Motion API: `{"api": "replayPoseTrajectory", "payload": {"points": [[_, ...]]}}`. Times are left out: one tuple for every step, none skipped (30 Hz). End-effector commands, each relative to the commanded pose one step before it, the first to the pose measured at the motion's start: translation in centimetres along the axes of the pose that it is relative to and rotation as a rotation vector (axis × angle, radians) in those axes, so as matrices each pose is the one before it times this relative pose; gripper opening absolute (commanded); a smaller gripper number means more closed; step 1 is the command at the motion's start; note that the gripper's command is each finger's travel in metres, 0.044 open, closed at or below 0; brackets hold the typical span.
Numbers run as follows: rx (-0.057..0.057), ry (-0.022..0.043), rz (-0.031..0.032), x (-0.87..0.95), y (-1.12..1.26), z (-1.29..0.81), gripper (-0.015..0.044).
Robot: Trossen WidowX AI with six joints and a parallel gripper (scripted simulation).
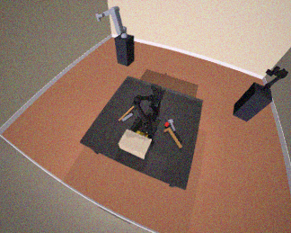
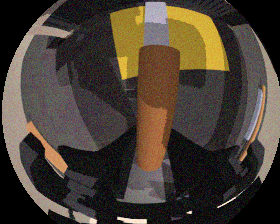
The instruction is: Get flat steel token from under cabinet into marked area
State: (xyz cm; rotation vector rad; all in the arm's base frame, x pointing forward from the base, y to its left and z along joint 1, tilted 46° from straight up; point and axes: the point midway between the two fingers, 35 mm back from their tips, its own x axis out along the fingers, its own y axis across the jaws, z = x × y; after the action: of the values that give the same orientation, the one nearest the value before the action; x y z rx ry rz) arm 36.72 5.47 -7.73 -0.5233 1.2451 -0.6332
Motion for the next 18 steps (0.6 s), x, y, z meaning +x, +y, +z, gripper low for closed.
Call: {"api": "replayPoseTrajectory", "payload": {"points": [[0.0010,0.00150,-0.00419,0.083,-0.077,-0.716,0.0000],[0.0000,0.00004,0.00001,0.002,0.010,-0.118,0.0000],[0.0000,0.00004,0.00001,0.001,0.010,-0.117,0.0000],[0.0000,0.00004,0.00001,0.001,0.010,-0.117,0.0000],[0.0000,0.00004,0.00001,0.001,0.010,-0.117,0.0000],[0.0000,0.00005,0.00001,0.002,0.010,-0.124,0.0000],[0.0000,0.00005,0.00001,0.001,0.010,-0.124,0.0000],[0.0000,0.00005,0.00001,0.001,0.010,-0.124,0.0000],[0.0000,0.00005,0.00001,0.001,0.009,-0.123,0.0000],[0.0000,0.00005,0.00001,0.001,0.009,-0.123,0.0000],[0.0000,0.00005,0.00001,0.001,0.009,-0.123,0.0000],[0.0000,0.00005,0.00001,0.001,0.009,-0.122,0.0000],[0.0000,0.00005,0.00001,0.001,0.009,-0.122,0.0000],[0.0000,0.00005,0.00001,0.001,0.009,-0.122,0.0000],[0.0000,0.00005,0.00001,0.001,0.008,-0.122,0.0000],[0.0000,0.00005,0.00001,0.001,0.008,-0.121,0.0000],[0.0000,0.00005,0.00001,0.001,0.008,-0.121,0.0000],[0.0000,0.00005,0.00001,0.001,0.009,-0.129,0.0000]]}}
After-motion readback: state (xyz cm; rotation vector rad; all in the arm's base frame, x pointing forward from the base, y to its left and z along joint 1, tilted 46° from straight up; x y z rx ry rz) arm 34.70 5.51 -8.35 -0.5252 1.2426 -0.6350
